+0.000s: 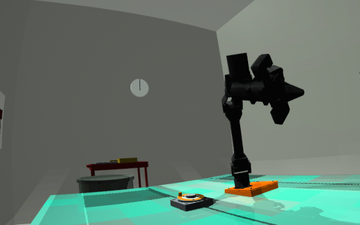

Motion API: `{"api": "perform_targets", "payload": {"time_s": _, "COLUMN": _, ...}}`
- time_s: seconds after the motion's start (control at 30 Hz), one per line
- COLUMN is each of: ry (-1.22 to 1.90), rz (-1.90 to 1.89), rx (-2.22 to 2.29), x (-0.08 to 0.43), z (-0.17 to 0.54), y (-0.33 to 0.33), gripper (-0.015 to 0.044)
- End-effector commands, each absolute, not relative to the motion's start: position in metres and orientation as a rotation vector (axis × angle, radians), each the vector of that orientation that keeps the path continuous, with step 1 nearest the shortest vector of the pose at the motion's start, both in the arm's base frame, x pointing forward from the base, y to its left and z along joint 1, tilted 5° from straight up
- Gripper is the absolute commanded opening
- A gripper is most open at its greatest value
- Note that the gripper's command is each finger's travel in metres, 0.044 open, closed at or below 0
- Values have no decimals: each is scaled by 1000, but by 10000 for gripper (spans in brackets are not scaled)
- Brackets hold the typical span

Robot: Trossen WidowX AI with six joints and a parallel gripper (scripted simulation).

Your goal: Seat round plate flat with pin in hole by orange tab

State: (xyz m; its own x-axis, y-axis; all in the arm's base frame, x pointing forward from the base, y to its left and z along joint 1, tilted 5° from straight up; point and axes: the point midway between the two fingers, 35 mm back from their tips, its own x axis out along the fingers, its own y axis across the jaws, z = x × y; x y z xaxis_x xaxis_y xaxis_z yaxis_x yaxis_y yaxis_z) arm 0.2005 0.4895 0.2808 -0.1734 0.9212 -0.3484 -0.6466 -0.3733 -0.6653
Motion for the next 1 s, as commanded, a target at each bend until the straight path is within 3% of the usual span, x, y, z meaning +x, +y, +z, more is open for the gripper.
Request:
{"api": "perform_targets", "payload": {"time_s": 0.0, "ry": -199, "rz": 1676, "rx": -860, "x": 244, "z": 263, "y": 459, "gripper": 0}}
{"api": "perform_targets", "payload": {"time_s": 0.2, "ry": 326, "rz": 1383, "rx": -765, "x": 326, "z": 216, "y": 366, "gripper": 0}}
{"api": "perform_targets", "payload": {"time_s": 0.47, "ry": 839, "rz": 946, "rx": -546, "x": 373, "z": 172, "y": 231, "gripper": 0}}
{"api": "perform_targets", "payload": {"time_s": 0.8, "ry": 1289, "rz": 371, "rx": -266, "x": 357, "z": 132, "y": 74, "gripper": 0}}
{"api": "perform_targets", "payload": {"time_s": 0.97, "ry": 1519, "rz": 2, "rx": -123, "x": 315, "z": 118, "y": -11, "gripper": 0}}
